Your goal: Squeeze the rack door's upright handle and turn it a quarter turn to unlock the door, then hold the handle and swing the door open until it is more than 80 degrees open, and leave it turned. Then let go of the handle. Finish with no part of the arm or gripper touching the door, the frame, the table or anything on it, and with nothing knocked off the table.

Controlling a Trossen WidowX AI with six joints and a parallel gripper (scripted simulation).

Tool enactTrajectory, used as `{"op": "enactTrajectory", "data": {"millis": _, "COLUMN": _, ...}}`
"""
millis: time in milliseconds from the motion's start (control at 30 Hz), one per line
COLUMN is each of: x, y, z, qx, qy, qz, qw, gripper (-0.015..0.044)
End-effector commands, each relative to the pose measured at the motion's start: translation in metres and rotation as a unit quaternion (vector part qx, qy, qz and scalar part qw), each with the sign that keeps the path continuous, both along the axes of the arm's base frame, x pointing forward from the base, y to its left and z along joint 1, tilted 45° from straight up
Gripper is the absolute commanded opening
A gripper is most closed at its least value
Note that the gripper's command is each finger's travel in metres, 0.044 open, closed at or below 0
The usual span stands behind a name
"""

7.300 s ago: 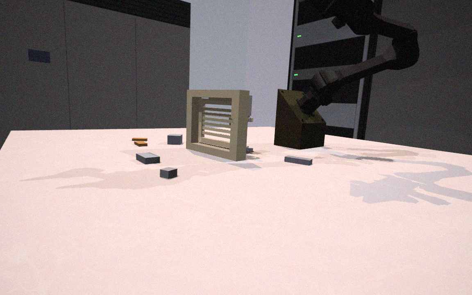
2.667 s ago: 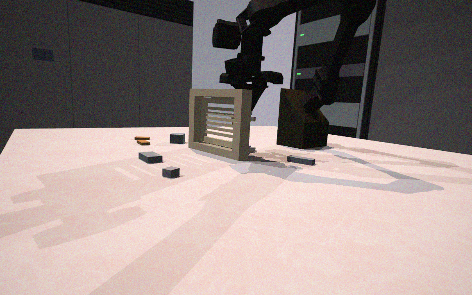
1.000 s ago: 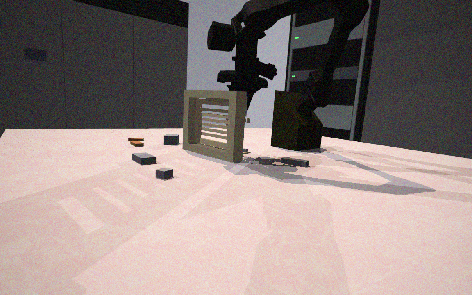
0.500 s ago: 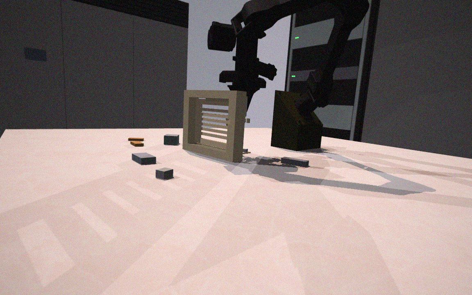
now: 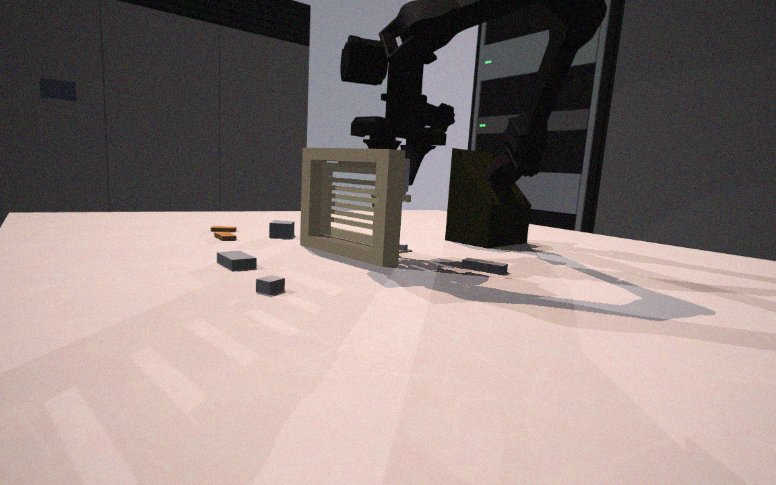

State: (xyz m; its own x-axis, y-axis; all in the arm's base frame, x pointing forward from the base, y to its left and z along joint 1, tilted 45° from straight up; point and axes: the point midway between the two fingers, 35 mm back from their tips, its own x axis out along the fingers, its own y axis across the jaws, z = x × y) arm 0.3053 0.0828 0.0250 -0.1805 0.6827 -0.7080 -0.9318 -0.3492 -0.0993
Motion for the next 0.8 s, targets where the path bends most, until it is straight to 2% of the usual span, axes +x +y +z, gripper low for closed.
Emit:
{"op": "enactTrajectory", "data": {"millis": 0, "x": -0.0002, "y": -0.0001, "z": -0.0013, "qx": -0.018, "qy": 0.066, "qz": -0.068, "qw": 0.995, "gripper": 0.0280}}
{"op": "enactTrajectory", "data": {"millis": 367, "x": -0.0002, "y": -0.0001, "z": -0.0013, "qx": -0.066, "qy": 0.247, "qz": -0.255, "qw": 0.933, "gripper": 0.0280}}
{"op": "enactTrajectory", "data": {"millis": 767, "x": -0.0002, "y": -0.0001, "z": -0.0012, "qx": -0.112, "qy": 0.422, "qz": -0.437, "qw": 0.786, "gripper": 0.0280}}
